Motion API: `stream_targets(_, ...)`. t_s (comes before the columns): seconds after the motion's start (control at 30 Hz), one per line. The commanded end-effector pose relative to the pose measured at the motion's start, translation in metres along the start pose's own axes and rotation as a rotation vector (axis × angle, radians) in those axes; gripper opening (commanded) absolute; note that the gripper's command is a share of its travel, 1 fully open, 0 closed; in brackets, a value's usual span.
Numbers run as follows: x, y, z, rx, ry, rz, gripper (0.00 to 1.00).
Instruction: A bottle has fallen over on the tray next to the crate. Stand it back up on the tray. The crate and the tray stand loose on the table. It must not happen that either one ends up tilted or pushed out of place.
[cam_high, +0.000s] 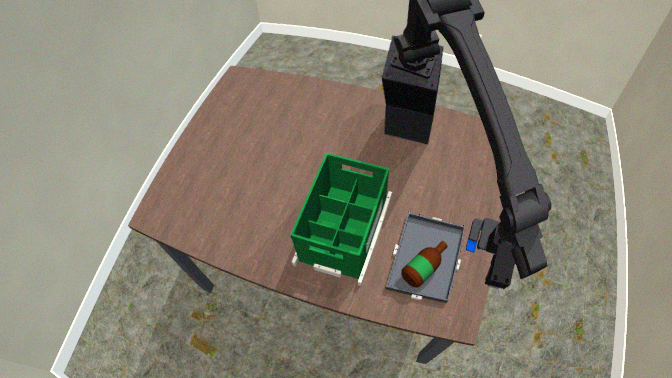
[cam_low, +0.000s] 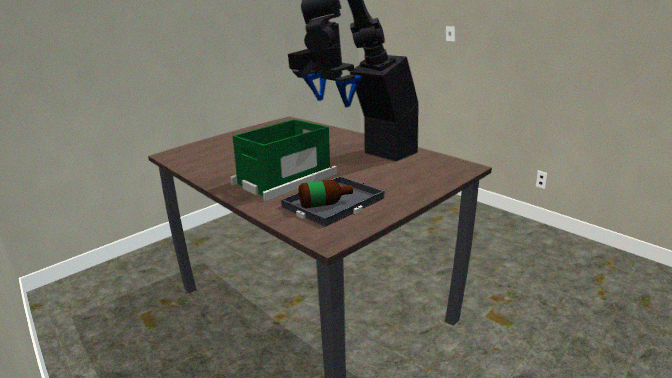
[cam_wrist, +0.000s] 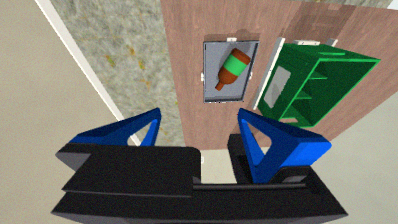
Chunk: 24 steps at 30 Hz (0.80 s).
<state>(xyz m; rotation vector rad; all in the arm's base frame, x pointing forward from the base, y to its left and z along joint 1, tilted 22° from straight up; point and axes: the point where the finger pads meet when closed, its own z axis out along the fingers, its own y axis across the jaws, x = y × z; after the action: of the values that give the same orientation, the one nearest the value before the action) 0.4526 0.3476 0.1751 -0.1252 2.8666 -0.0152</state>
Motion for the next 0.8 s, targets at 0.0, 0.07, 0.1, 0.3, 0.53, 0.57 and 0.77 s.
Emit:
stream_targets(0.0, -0.002, 0.001, -0.006, -0.007, -0.01, 0.001, 1.0)
stream_targets(0.07, -0.022, 0.012, -0.042, -0.058, -0.08, 0.011, 1.0)
stream_targets(0.1, -0.014, 0.007, -0.029, -0.046, -0.063, 0.022, 1.0)
stream_targets(0.3, 0.014, -0.024, 0.064, -0.017, -0.034, 0.159, 1.0)
stream_targets(0.53, 0.061, -0.066, 0.139, -0.043, -0.075, 0.364, 1.0)
stream_targets(0.57, 0.061, -0.066, 0.139, -0.043, -0.075, 0.364, 1.0)
stream_targets(0.77, 0.093, -0.096, 0.166, -0.072, -0.115, 0.492, 1.0)
